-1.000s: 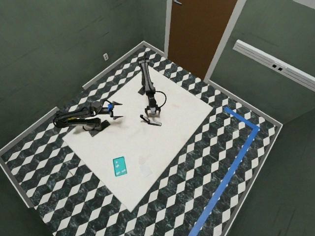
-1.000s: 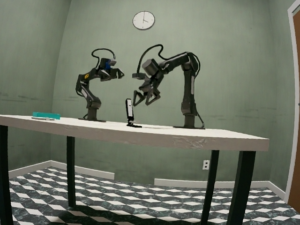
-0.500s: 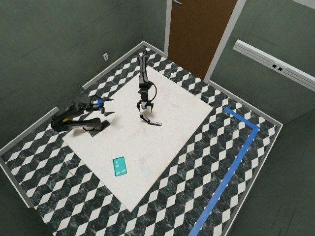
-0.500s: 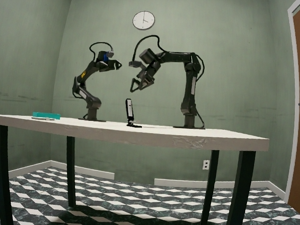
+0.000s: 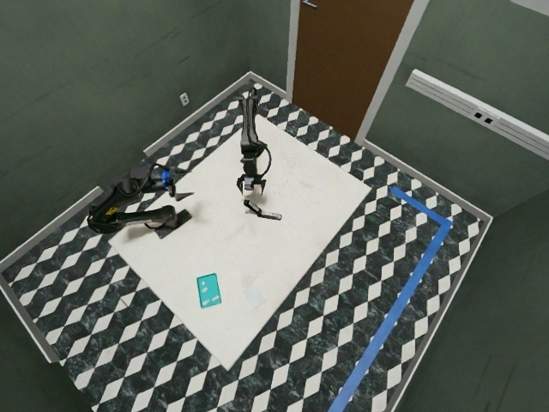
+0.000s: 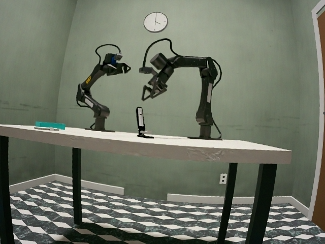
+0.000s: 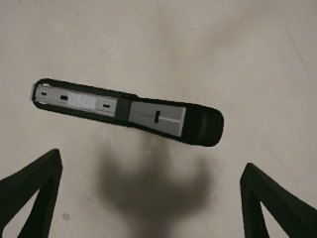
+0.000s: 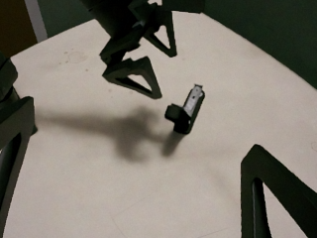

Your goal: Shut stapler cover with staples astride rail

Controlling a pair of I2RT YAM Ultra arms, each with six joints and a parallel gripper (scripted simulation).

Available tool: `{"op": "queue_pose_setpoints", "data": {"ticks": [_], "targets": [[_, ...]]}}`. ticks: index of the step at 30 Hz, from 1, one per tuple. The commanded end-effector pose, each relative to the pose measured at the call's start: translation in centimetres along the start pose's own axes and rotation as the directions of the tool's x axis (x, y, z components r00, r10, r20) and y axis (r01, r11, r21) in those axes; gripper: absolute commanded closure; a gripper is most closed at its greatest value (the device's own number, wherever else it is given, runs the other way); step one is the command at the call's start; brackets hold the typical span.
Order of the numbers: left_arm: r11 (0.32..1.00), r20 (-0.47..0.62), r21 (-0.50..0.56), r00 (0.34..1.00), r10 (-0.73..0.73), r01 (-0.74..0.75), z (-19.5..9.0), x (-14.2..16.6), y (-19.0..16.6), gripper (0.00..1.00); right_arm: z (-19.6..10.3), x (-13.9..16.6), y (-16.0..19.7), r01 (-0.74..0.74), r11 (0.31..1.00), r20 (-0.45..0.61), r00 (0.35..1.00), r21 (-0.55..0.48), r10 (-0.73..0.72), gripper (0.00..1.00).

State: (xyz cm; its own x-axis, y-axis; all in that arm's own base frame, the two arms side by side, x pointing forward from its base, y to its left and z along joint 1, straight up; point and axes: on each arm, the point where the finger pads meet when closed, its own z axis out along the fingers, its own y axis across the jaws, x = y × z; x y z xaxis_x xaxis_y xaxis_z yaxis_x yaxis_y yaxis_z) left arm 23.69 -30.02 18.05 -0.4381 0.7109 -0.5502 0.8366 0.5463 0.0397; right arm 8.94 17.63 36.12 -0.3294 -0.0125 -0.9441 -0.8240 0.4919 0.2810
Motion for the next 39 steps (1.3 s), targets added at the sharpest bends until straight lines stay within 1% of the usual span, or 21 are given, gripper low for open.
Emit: {"op": "queue_pose_setpoints", "data": {"ticks": [1, 3, 6, 8, 9, 10, 13, 16, 20, 23, 25, 31, 34, 39], "targets": [[1.0, 0.046, -0.003, 0.999, 0.006, -0.006, -1.6, -1.3, -0.1, 0.0, -0.8, -0.6, 0.1, -0.006, 1.0, 0.011, 1.0, 0.004, 0.006, 0.0], [1.0, 0.046, -0.003, 0.999, 0.006, -0.006, -1.6, -1.3, -0.1, 0.0, -0.8, -0.6, 0.1, -0.006, 1.0, 0.011, 1.0, 0.004, 0.006, 0.0], [0.999, 0.007, -0.022, 0.999, -0.041, 0.041, -1.2, -0.5, 0.2, 0.34, -0.8, -0.6, 0.1, -0.006, 1.0, 0.011, 1.0, 0.004, 0.006, 0.0], [0.999, 0.007, -0.022, 0.999, -0.041, 0.041, -1.2, -0.5, 0.2, 0.34, -0.8, -0.6, 0.1, -0.006, 1.0, 0.011, 1.0, 0.004, 0.006, 0.0], [0.997, -0.002, -0.03, 0.998, -0.065, 0.065, -1.2, -0.3, 0.3, 0.45, -0.8, -0.6, 0.1, -0.006, 1.0, 0.011, 1.0, 0.004, 0.006, 0.0], [0.994, -0.016, -0.044, 0.995, -0.101, 0.1, -1.0, -0.1, 0.4, 0.5, -0.8, -0.6, 0.1, -0.006, 1.0, 0.011, 1.0, 0.004, 0.006, 0.0], [0.958, -0.065, -0.122, 0.962, -0.267, 0.258, -0.6, 0.6, 1.0, 0.5, -0.8, -0.6, 0.1, -0.006, 1.0, 0.011, 1.0, 0.004, 0.006, 0.0], [0.909, -0.076, -0.192, 0.918, -0.39, 0.37, -0.3, 0.5, 1.2, 0.5, -0.8, -0.6, 0.1, -0.006, 1.0, 0.011, 1.0, 0.004, 0.006, 0.0], [0.839, -0.066, -0.269, 0.859, -0.507, 0.474, 0.0, 0.2, 1.4, 0.5, -0.8, -0.6, 0.1, -0.006, 1.0, 0.011, 1.0, 0.004, 0.006, 0.0], [0.774, -0.042, -0.325, 0.809, -0.586, 0.543, 0.1, 0.1, 1.5, 0.5, -0.8, -0.6, 0.1, -0.006, 1.0, 0.011, 1.0, 0.004, 0.006, 0.0], [0.774, -0.042, -0.325, 0.809, -0.586, 0.543, 0.1, 0.1, 1.5, 0.5, -0.8, -0.6, 0.1, -0.006, 1.0, 0.011, 1.0, 0.004, 0.006, 0.0], [0.614, 0.044, -0.429, 0.695, -0.718, 0.662, 0.3, -0.2, 1.8, 0.5, -0.8, -0.6, 0.1, -0.006, 1.0, 0.011, 1.0, 0.004, 0.006, 0.0], [0.504, 0.12, -0.476, 0.621, -0.774, 0.72, 0.4, -0.5, 1.9, 0.5, -0.8, -0.6, 0.1, -0.006, 1.0, 0.011, 1.0, 0.004, 0.006, 0.0], [0.347, 0.244, -0.513, 0.521, -0.818, 0.785, 0.5, -0.9, 2.0, 0.5, -0.4, -0.2, -0.1, 0.003, 1.0, -0.002, 1.0, 0.015, -0.003, 0.0]]}}
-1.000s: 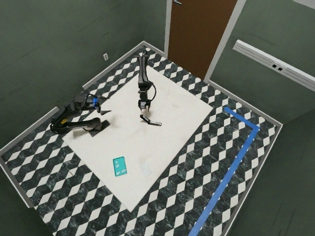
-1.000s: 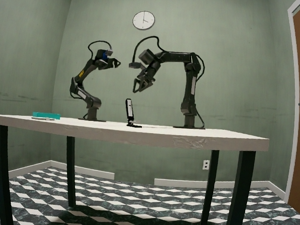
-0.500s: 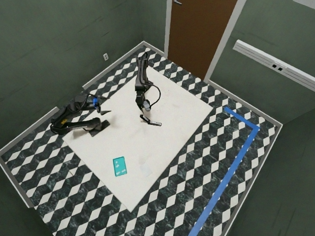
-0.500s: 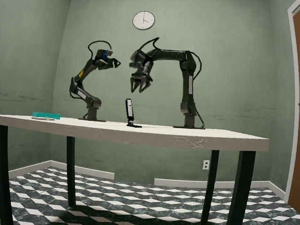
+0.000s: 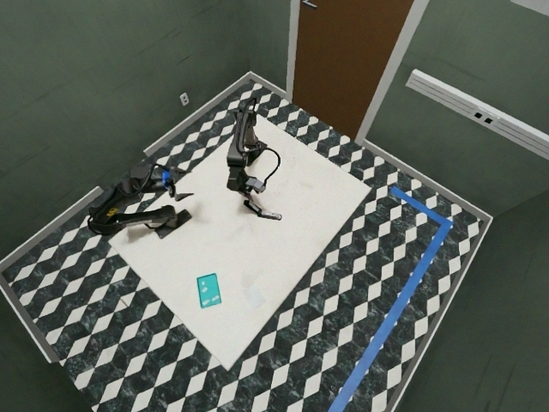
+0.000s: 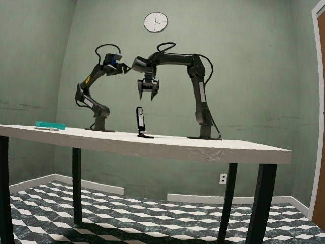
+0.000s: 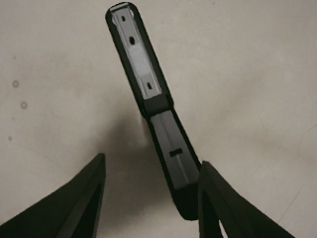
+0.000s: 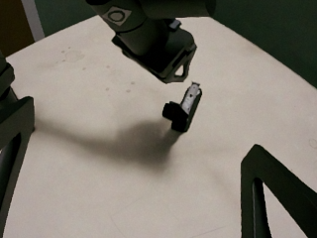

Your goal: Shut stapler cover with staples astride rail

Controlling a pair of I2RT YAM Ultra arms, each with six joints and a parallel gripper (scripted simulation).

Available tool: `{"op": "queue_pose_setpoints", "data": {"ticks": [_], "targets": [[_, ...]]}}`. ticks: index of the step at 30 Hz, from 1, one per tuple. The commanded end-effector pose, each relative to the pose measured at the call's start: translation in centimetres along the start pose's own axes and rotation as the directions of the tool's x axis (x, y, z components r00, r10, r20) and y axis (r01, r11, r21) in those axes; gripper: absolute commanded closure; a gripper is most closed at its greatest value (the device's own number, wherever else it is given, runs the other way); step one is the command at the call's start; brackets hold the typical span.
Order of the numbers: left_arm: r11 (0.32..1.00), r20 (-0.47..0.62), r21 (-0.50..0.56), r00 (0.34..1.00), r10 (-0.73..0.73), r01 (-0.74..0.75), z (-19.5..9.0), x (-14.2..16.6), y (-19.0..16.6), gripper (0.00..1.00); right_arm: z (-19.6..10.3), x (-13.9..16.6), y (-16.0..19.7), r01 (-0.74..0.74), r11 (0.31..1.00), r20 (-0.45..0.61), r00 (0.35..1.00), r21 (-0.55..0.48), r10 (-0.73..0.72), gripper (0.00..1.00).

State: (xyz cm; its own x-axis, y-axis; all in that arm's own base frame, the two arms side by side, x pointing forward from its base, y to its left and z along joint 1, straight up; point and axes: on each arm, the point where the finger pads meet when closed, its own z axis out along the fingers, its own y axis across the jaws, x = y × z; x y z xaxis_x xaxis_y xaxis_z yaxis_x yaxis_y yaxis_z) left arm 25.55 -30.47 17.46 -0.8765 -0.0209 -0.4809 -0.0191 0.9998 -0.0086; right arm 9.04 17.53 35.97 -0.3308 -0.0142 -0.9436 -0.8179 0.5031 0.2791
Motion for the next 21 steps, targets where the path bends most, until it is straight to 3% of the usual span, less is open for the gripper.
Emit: {"op": "queue_pose_setpoints", "data": {"ticks": [1, 6, 14, 21], "targets": [[0.972, 0.074, -0.124, 0.979, -0.192, 0.2, -0.5, -0.8, 0.6, 0.5, -0.4, -0.3, 0.0, 0.003, 1.0, 0.0, 1.0, 0.003, -0.003, 0.0], [0.946, 0.127, -0.149, 0.955, -0.269, 0.287, -0.6, -1.0, 0.6, 0.5, -0.4, -0.3, 0.0, 0.003, 1.0, 0.0, 1.0, 0.003, -0.003, 0.0], [0.854, 0.29, -0.147, 0.848, -0.444, 0.498, -1.0, -1.5, -0.6, 0.5, -0.4, -0.3, 0.0, 0.003, 1.0, 0.0, 1.0, 0.003, -0.003, 0.0], [0.901, 0.251, -0.196, 0.909, -0.334, 0.386, -0.6, 2.7, -2.5, 0.5, -0.4, -0.3, 0.0, 0.003, 1.0, 0.0, 1.0, 0.003, -0.003, 0.0]]}}
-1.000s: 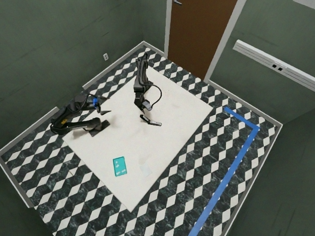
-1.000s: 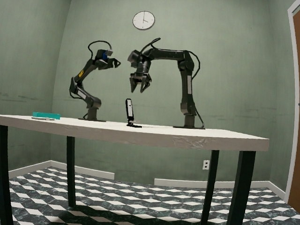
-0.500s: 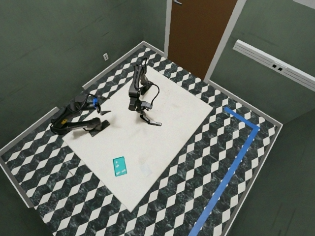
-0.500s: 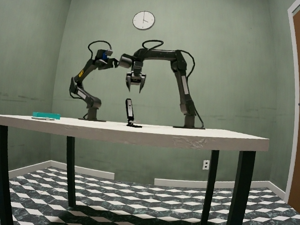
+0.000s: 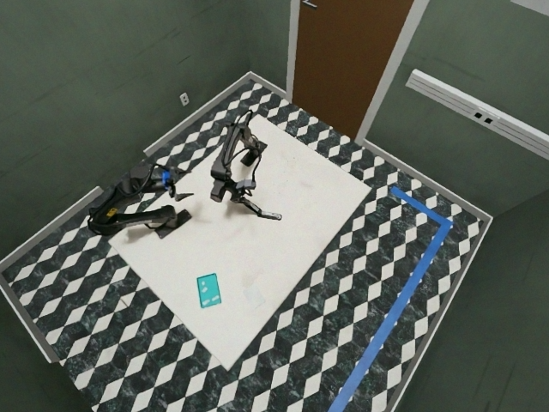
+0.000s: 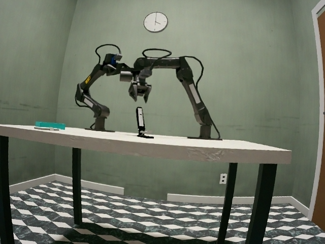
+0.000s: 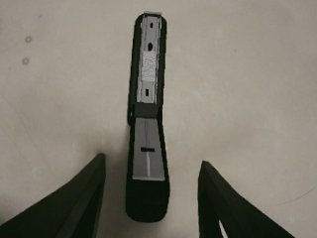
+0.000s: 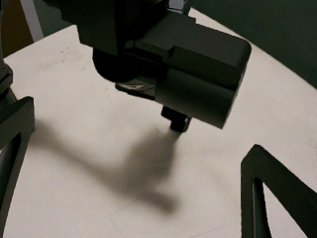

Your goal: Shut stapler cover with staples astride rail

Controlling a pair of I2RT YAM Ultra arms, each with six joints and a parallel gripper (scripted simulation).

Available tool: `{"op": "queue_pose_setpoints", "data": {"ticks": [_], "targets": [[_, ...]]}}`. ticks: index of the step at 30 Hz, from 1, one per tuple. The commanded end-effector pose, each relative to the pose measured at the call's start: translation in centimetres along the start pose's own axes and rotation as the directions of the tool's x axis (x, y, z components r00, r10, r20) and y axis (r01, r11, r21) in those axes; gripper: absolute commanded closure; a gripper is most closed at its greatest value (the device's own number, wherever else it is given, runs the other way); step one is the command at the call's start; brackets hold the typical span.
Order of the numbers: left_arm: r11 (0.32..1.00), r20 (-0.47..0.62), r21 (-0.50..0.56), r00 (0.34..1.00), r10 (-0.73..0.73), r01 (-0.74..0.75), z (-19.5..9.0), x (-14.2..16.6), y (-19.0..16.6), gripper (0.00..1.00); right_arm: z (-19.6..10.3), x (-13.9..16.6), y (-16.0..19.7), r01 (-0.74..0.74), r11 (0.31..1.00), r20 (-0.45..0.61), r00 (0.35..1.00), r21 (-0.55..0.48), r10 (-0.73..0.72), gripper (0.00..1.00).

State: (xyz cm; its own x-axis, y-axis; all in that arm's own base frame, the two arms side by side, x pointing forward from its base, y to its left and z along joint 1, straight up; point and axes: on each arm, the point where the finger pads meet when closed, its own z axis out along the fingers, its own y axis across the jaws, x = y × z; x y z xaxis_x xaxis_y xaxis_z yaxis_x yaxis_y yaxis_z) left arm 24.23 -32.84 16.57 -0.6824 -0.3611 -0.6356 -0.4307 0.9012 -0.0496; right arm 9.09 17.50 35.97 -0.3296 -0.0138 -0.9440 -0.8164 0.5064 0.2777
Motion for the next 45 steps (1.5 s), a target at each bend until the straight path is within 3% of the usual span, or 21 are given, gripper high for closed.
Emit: {"op": "queue_pose_setpoints", "data": {"ticks": [1, 8, 19, 20, 29, 45], "targets": [[0.999, 0.023, -0.033, 0.999, 0.024, -0.023, -1.2, 1.9, 0.4, 0.5, -0.4, -0.2, 0.1, 0.002, 1.0, -0.001, 1.0, -0.001, -0.002, 0.0], [1.0, 0.061, 0.0, 0.998, 0.025, -0.025, -2.3, 4.2, -0.4, 0.5, -0.4, -0.2, 0.1, 0.002, 1.0, -0.001, 1.0, -0.001, -0.002, 0.0], [0.999, 0.05, -0.004, 0.998, 0.033, -0.032, -2.3, 4.2, -0.4, 0.5, -0.4, -0.2, 0.1, 0.002, 1.0, -0.001, 1.0, -0.001, -0.002, 0.0], [1.0, 0.058, -0.002, 0.998, 0.024, -0.024, -2.3, 3.2, -0.2, 0.5, -0.4, -0.2, 0.1, 0.002, 1.0, -0.001, 1.0, -0.001, -0.002, 0.0], [0.999, 0.051, -0.053, 0.999, 0.005, -0.002, -0.3, 3.3, 0.0, 0.5, -0.4, -0.2, 0.1, 0.002, 1.0, -0.001, 1.0, -0.001, -0.002, 0.0], [0.999, 0.056, -0.036, 0.998, 0.006, -0.004, 1.4, 2.8, 0.0, 0.5, -0.4, -0.2, 0.1, 0.002, 1.0, -0.001, 1.0, -0.001, -0.002, 0.0]]}}
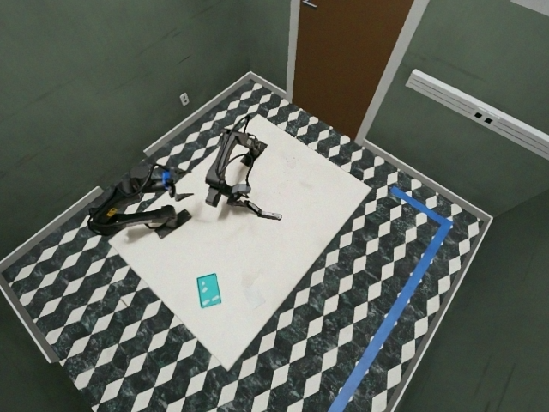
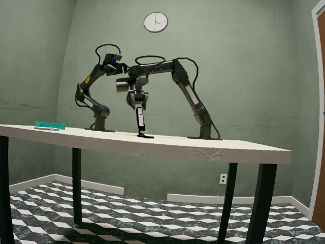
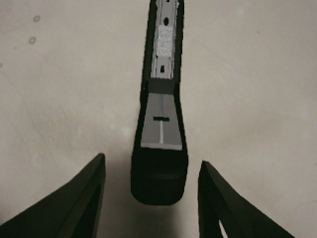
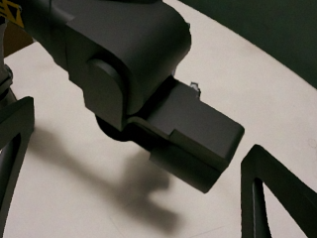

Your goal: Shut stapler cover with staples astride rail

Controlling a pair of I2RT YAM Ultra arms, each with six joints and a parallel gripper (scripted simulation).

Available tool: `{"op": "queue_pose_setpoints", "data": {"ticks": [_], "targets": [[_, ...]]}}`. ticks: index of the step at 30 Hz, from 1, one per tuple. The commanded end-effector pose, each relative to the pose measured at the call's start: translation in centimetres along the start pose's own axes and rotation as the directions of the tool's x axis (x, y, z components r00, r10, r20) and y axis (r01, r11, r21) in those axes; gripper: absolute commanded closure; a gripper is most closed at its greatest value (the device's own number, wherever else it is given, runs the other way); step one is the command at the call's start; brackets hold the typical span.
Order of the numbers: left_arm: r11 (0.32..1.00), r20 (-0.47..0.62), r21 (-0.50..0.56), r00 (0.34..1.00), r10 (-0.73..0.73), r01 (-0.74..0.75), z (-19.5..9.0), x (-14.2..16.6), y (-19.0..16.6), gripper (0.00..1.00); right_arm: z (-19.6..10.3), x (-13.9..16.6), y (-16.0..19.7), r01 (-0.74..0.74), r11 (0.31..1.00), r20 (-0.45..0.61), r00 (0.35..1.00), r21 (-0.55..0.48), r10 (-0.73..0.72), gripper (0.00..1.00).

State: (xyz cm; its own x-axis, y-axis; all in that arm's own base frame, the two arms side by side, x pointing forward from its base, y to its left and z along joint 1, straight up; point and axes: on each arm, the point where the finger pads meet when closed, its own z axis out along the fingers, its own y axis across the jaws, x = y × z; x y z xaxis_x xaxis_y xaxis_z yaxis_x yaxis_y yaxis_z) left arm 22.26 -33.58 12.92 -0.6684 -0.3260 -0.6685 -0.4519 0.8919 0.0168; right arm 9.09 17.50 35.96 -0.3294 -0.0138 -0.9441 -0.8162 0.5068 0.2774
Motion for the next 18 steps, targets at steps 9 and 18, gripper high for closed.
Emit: {"op": "queue_pose_setpoints", "data": {"ticks": [9, 18], "targets": [[0.999, 0.013, 0.029, 1.0, -0.022, 0.022, 1.0, -1.2, -0.3, 0.5, -0.4, -0.2, 0.1, 0.002, 1.0, -0.001, 1.0, -0.002, -0.002, 0.0], [0.999, 0.013, 0.029, 1.0, -0.022, 0.022, 2.4, -1.2, -0.3, 0.5, -0.4, -0.2, 0.1, 0.002, 1.0, -0.001, 1.0, -0.002, -0.002, 0.0]]}}
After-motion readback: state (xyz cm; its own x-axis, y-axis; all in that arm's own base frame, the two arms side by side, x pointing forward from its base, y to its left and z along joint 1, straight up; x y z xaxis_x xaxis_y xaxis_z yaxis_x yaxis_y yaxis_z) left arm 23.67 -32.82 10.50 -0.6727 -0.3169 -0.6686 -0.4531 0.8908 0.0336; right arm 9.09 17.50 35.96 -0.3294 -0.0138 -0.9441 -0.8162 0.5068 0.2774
